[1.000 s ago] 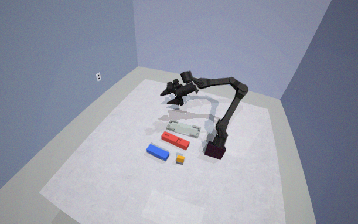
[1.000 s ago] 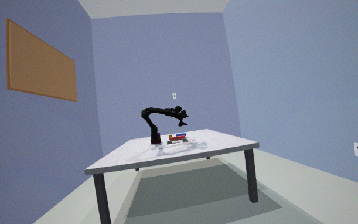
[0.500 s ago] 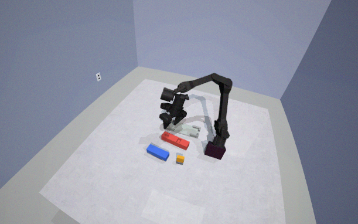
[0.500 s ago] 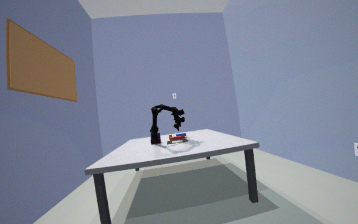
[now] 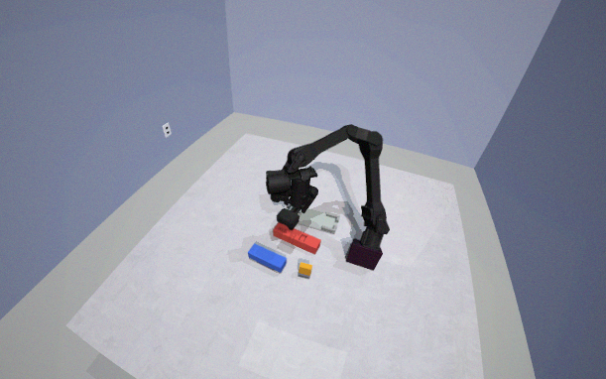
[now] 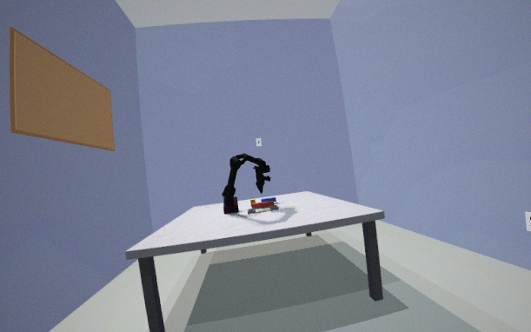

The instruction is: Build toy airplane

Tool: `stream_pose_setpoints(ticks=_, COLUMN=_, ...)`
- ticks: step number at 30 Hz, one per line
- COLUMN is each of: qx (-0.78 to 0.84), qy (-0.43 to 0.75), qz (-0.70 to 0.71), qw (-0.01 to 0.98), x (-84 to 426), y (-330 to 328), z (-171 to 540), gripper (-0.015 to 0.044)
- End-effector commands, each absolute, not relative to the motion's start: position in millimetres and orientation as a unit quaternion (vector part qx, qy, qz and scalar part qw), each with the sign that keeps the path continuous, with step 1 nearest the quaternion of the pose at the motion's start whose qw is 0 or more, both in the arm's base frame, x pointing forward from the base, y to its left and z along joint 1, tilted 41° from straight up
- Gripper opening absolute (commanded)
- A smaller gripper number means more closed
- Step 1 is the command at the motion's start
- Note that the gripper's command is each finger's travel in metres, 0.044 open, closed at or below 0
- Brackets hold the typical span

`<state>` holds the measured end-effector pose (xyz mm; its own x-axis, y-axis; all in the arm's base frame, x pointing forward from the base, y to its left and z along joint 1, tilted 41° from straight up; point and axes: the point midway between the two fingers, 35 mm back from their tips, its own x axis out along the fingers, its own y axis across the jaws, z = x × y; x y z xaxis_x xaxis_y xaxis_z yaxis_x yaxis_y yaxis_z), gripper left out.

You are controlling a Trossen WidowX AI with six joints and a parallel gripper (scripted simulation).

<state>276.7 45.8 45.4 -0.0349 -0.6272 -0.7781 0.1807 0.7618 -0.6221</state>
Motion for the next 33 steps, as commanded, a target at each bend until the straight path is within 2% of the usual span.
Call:
stream_pose_setpoints(ticks=1, qx=-0.179, qy=0.655, qz=-0.302, qw=0.669, x=275.3, y=26.4, z=22.5, gripper=0.0440)
stream_pose_setpoints(ticks=33, qx=-0.180, qy=0.654, qz=-0.303, qw=0.669, x=272.5, y=-13.3, z=-24.0, gripper=0.0440)
